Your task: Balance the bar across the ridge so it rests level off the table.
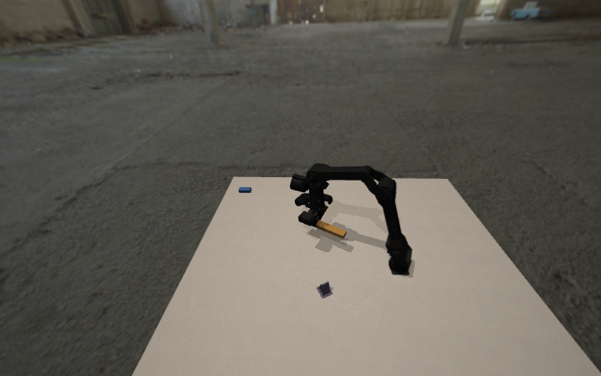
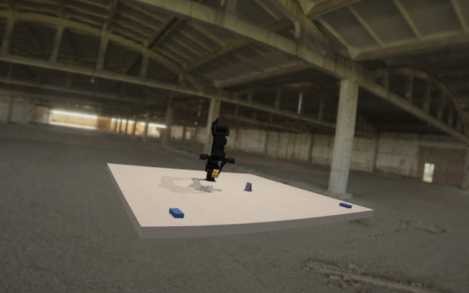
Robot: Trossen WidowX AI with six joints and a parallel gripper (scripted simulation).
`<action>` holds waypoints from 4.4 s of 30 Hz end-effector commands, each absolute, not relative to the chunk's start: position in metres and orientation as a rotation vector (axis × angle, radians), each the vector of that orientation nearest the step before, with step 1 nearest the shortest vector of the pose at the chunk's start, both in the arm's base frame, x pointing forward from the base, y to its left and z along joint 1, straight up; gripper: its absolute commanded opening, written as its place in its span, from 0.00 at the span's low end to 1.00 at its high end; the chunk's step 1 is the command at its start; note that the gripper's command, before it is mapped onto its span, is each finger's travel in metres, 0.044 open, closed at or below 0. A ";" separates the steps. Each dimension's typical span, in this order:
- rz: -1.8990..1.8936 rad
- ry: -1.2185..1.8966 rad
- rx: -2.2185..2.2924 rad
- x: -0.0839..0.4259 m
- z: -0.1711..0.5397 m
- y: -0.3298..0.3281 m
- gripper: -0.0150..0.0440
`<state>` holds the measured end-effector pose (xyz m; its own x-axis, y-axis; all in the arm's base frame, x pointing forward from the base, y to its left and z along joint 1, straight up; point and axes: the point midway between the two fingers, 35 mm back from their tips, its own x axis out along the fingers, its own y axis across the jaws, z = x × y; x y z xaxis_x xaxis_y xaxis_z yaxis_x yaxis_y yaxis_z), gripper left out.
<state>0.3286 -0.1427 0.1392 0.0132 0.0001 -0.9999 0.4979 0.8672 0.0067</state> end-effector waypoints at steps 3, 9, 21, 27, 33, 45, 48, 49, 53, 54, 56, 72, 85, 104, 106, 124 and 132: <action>-0.407 1.502 0.400 0.328 0.151 -0.143 0.25; -0.441 1.495 0.438 0.334 0.151 -0.123 0.25; -0.519 1.477 0.524 0.344 0.152 -0.076 0.25; -0.558 1.466 0.568 0.345 0.152 -0.052 0.25; -0.598 1.456 0.612 0.346 0.152 -0.029 0.25; -0.679 1.432 0.701 0.340 0.152 0.019 0.25; -0.699 1.425 0.723 0.337 0.152 0.030 0.25; -0.706 1.423 0.731 0.337 0.152 0.034 0.25; -0.733 1.414 0.760 0.332 0.152 0.048 0.25; -0.740 1.412 0.768 0.331 0.152 0.052 0.25; -0.754 1.407 0.782 0.328 0.152 0.059 0.25; -0.818 1.384 0.851 0.312 0.148 0.090 0.25; -0.818 1.384 0.851 0.312 0.127 0.091 0.25; -0.818 1.384 0.851 0.311 0.108 0.089 0.25; -0.818 1.384 0.851 0.311 0.109 0.089 0.25; -0.818 1.384 0.851 0.311 0.107 0.090 0.25; -0.818 1.384 0.851 0.311 0.107 0.090 0.25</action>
<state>0.3106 0.0898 0.1073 0.0250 0.0096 -0.9996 0.8780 0.4779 0.0265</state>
